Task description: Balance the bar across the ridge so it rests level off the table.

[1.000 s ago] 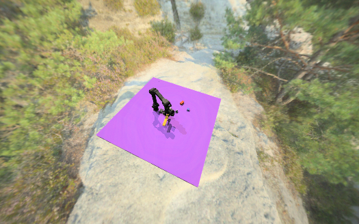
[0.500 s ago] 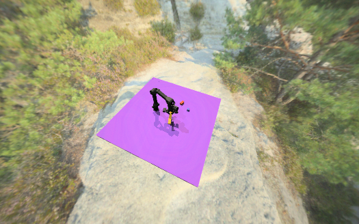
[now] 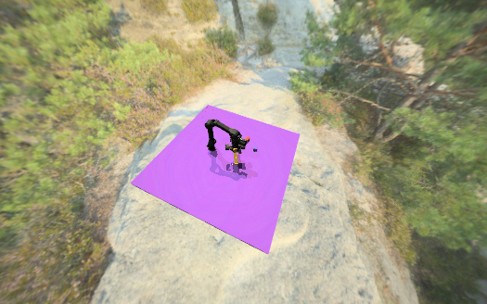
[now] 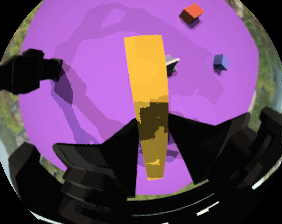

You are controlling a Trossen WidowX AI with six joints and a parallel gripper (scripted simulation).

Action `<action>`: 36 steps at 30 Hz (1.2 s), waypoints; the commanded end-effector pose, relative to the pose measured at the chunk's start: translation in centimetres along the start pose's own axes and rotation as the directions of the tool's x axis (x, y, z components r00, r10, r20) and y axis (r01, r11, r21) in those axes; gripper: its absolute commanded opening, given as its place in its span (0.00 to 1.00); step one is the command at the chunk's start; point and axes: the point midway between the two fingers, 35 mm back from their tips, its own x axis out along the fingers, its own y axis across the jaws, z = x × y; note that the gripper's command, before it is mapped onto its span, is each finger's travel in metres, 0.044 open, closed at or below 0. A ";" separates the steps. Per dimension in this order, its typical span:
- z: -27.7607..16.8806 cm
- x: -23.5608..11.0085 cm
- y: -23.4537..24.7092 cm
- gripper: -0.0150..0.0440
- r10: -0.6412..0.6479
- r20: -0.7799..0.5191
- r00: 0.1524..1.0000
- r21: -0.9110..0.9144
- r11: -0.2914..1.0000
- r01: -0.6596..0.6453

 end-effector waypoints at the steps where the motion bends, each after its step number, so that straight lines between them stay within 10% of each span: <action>1: 1.2 -0.2 -1.2 0.25 -0.004 -0.004 1.000 -0.050 0.999 0.004; 36: 10.2 0.9 -4.6 0.25 -0.007 0.006 1.000 -0.352 0.936 0.009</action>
